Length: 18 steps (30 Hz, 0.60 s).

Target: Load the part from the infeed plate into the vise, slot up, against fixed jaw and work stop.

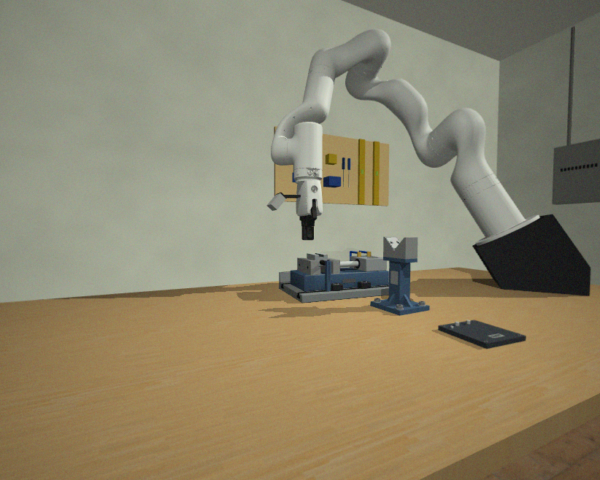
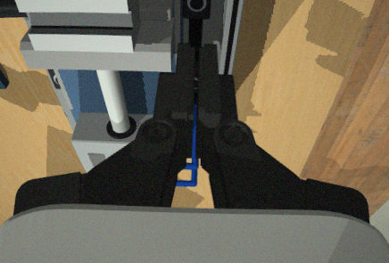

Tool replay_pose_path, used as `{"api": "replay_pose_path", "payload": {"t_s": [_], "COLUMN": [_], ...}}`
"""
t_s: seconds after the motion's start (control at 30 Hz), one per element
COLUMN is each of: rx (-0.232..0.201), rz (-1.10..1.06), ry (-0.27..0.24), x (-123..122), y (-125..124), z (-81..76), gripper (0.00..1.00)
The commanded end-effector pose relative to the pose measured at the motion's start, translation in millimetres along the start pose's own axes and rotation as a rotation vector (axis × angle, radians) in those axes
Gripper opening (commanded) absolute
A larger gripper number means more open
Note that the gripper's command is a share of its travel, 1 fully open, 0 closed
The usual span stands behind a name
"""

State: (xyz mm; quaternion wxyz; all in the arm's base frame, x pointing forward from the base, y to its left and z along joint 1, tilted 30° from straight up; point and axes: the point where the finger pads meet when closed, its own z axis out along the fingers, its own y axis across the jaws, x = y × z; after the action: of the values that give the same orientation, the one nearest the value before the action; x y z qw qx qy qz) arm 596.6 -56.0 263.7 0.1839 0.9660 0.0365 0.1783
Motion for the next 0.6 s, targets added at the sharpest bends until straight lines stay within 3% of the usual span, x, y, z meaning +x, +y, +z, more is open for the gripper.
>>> {"api": "replay_pose_path", "payload": {"t_s": [0.0, 0.57], "rx": [0.000, 0.000], "rz": [0.000, 0.000], "ry": [0.001, 0.001], "x": [0.9, 0.9], "y": [0.2, 0.2], "z": [-10.0, -18.3], "gripper": [0.00, 0.00]}}
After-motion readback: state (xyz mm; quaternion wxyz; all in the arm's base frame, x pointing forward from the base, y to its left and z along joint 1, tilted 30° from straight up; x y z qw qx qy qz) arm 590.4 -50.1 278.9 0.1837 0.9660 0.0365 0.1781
